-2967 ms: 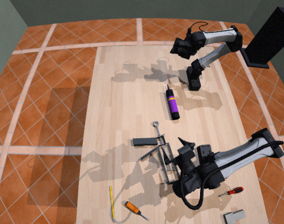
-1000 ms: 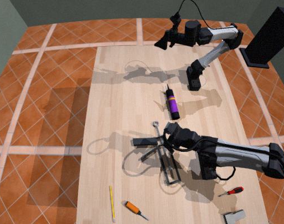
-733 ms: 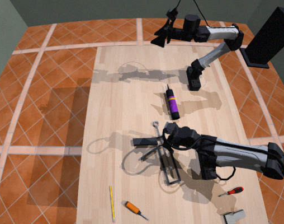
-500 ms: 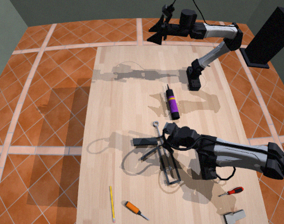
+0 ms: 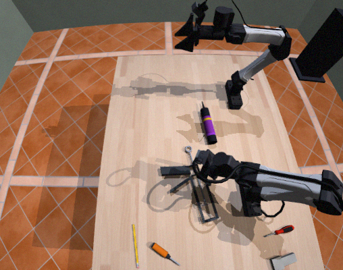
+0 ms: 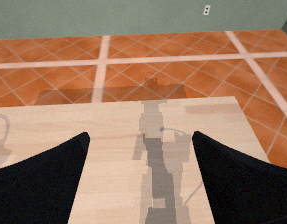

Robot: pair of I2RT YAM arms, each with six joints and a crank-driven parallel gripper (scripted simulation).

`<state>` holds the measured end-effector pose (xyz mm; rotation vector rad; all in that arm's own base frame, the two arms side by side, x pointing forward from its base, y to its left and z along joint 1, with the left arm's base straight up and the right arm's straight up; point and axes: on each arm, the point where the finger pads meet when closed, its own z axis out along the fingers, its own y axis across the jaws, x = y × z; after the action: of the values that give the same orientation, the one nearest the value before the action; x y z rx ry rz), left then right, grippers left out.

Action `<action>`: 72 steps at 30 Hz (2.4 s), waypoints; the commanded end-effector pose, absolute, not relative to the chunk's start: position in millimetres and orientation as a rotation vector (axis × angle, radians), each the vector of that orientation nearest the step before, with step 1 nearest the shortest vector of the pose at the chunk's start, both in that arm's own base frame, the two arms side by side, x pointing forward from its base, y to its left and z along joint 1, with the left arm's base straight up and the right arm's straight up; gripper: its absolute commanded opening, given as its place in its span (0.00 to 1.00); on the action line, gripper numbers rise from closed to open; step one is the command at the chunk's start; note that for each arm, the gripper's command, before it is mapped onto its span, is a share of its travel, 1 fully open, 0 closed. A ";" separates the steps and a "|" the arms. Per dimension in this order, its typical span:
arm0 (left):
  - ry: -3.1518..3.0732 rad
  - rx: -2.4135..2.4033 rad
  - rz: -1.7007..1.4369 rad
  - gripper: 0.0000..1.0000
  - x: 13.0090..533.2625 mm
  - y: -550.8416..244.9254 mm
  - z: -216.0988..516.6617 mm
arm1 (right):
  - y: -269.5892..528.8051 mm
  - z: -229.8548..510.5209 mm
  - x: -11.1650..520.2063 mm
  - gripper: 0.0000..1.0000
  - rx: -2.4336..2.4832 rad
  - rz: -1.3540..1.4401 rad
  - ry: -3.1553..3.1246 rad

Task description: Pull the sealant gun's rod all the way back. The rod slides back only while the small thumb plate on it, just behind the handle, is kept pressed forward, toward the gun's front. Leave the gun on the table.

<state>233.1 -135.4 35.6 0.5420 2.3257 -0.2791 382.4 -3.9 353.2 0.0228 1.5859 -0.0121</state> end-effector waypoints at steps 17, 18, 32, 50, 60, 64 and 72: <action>2.923 -0.088 -0.094 0.93 237.9 -160.1 41.1 | -1.3 369.5 383.7 1.00 0.003 -0.003 1.551; 2.942 -0.118 -0.076 0.93 239.1 -161.8 40.9 | -1.3 369.5 383.7 1.00 0.003 -0.003 1.551; 3.113 -0.280 0.023 0.93 244.3 -167.7 18.2 | 0.6 363.3 384.5 1.00 0.000 0.000 1.558; 3.136 -0.300 0.066 0.93 238.4 -157.3 -13.4 | 13.1 345.9 384.7 1.00 0.003 -0.003 1.566; 3.120 -0.302 0.048 0.71 242.4 -160.2 -18.7 | 21.5 337.3 385.0 1.00 0.004 -0.003 1.566; 3.120 -0.300 0.048 0.68 242.2 -159.9 -18.7 | 23.2 335.7 384.9 1.00 0.004 -0.003 1.566; 3.117 -0.302 0.044 0.34 242.0 -159.1 -17.6 | 29.8 329.9 384.0 1.00 0.004 -0.002 1.563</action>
<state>236.9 -154.4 -16.1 -0.3038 3.1490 0.0901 385.2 30.4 329.4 -0.0063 1.5825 0.0150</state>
